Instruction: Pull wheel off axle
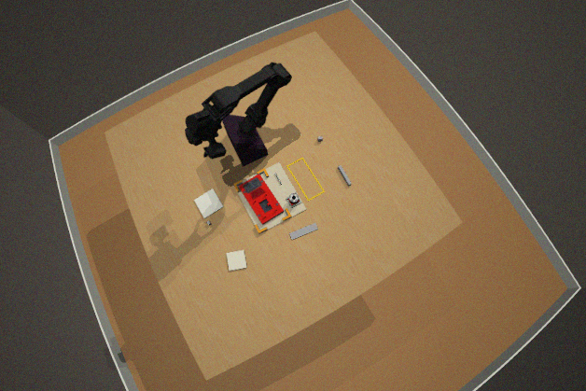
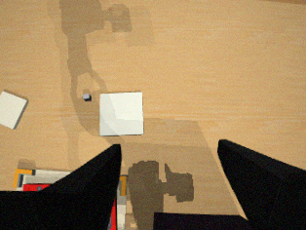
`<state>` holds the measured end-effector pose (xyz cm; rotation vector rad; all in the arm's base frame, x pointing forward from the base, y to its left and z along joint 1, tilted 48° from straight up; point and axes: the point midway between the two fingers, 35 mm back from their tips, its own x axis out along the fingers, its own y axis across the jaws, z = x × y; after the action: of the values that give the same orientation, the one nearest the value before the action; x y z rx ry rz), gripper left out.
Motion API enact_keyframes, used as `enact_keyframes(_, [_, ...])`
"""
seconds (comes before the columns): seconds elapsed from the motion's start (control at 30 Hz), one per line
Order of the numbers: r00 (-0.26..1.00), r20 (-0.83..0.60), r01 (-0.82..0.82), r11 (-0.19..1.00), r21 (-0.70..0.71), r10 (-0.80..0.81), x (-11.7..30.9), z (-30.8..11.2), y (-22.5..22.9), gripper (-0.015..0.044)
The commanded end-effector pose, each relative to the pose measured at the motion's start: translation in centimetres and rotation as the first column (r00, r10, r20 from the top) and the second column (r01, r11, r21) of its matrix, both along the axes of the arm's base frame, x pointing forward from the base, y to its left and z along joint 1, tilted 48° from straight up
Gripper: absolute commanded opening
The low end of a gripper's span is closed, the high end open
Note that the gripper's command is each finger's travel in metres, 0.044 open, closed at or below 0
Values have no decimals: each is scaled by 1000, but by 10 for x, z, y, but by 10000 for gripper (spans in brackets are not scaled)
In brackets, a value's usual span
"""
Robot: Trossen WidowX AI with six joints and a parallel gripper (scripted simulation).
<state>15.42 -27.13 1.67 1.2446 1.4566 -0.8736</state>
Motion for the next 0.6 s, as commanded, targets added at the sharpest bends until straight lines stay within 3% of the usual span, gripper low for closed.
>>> enact_keyframes(0.0, [994,43,-106,994,24,104,28,1,17,300])
enact_keyframes(0.27, [921,159,-367,929,54,355,85,4,60,300])
enact_keyframes(0.57, [699,341,-681,730,52,628,147,11,133,300])
